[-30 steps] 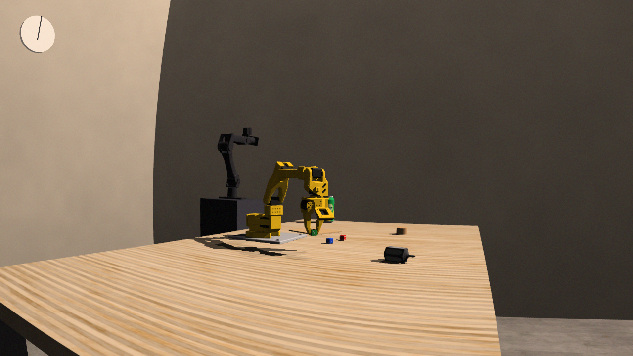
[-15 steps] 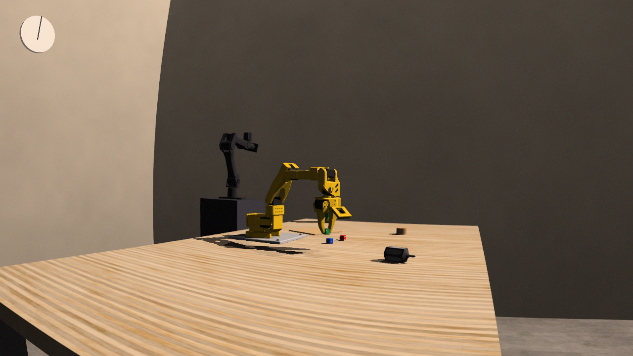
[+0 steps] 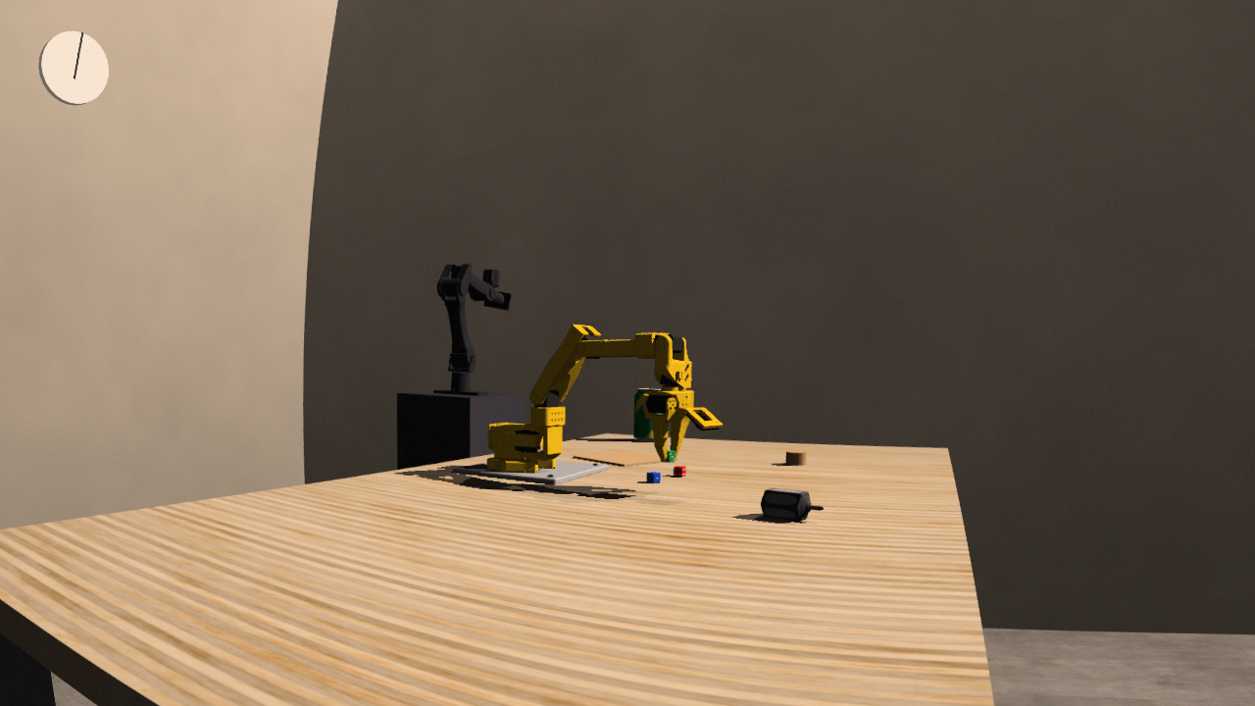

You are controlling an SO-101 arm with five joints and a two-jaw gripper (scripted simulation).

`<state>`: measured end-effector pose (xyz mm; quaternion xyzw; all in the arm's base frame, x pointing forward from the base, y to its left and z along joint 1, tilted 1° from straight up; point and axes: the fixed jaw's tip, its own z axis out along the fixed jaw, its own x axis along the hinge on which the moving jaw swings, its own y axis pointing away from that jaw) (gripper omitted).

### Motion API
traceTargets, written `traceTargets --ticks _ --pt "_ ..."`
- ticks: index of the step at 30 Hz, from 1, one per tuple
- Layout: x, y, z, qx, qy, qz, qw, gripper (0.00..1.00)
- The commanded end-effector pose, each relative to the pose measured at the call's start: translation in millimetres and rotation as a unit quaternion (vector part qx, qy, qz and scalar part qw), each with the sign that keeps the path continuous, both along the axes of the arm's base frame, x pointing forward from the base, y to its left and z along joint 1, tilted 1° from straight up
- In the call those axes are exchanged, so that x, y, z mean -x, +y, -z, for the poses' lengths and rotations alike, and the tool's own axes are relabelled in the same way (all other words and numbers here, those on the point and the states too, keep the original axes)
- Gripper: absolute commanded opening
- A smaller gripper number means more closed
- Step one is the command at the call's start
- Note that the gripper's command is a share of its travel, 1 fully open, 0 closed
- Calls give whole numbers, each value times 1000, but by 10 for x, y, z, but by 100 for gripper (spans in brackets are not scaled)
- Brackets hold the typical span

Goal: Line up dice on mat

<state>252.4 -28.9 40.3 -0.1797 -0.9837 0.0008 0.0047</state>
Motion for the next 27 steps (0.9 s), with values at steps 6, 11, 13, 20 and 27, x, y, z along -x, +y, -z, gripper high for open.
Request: traceTargets --ticks 6,11,13,20,27 --pt "-42 444 41 -1 8 -88 996 0" --pt "-51 602 42 -1 4 -119 993 0" --pt "-51 620 42 -1 3 -122 992 0" --pt "-51 633 42 -1 3 -125 992 0" --pt "-31 855 42 -1 -1 -167 986 0"
